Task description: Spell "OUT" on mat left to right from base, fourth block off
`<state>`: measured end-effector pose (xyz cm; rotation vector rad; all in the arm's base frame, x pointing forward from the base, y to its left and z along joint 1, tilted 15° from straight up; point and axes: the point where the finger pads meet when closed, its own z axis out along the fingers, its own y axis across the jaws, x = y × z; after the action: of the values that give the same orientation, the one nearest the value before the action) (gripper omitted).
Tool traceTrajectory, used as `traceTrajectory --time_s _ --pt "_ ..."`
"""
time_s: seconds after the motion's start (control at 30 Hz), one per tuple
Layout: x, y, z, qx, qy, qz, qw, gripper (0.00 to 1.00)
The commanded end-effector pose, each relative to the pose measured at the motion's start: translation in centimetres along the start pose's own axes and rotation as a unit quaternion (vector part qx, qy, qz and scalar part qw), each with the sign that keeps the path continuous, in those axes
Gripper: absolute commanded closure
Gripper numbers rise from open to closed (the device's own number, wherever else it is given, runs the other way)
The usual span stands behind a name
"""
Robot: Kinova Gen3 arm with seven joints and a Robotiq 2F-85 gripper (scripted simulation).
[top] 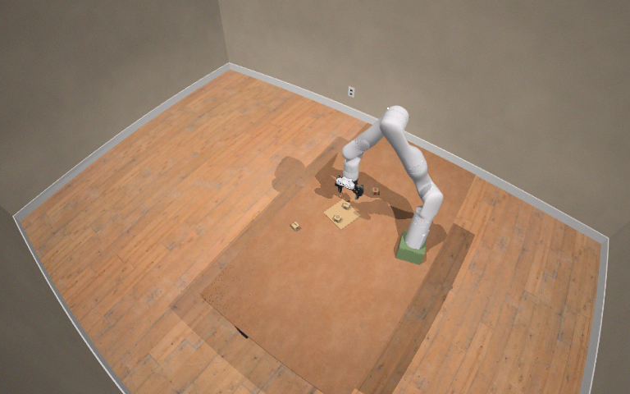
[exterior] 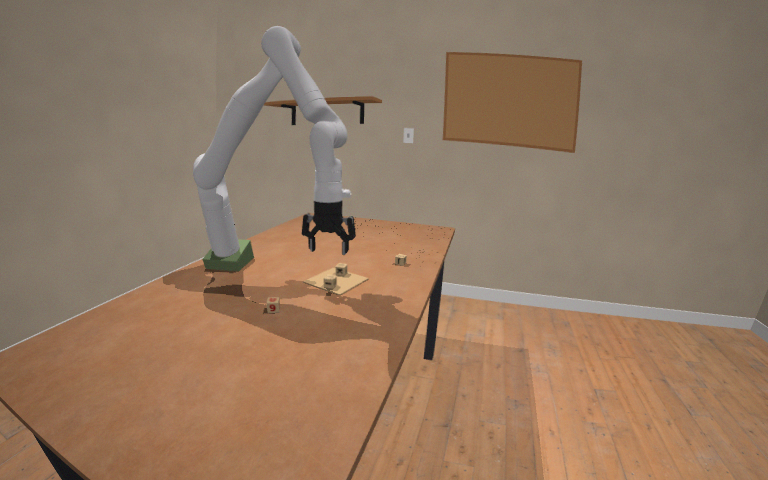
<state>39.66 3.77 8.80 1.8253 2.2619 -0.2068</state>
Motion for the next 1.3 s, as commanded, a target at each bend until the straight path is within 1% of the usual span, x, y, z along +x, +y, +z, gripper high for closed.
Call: traceTrajectory --time_s 0.0,0.3,0.4,0.53,0.67,0.77,0.87,0.93,1.1,1.27 --pt "-0.4 -0.1 0.0 0.001 0.001 -0.007 1.0 0.0" --pt "-2.0 -1.2 0.4 0.012 0.003 -0.082 0.997 0.0" --pt "-2.3 -1.3 0.4 0.013 0.004 -0.094 0.995 0.0" --pt "-3.4 -2.0 0.6 0.019 0.007 -0.147 0.989 0.0" --pt "-4.6 -2.8 0.8 0.024 0.01 -0.21 0.977 0.0" --pt "-5.6 -3.5 0.9 0.027 0.014 -0.261 0.965 0.0" --pt "-6.6 -4.1 1.1 0.028 0.017 -0.316 0.948 0.0" --pt "-6.6 -4.1 1.1 0.028 0.017 -0.316 0.948 0.0" --pt "-8.4 -5.2 1.2 0.028 0.022 -0.409 0.912 0.0" --pt "-10.1 -6.1 1.2 0.024 0.026 -0.502 0.864 0.0"
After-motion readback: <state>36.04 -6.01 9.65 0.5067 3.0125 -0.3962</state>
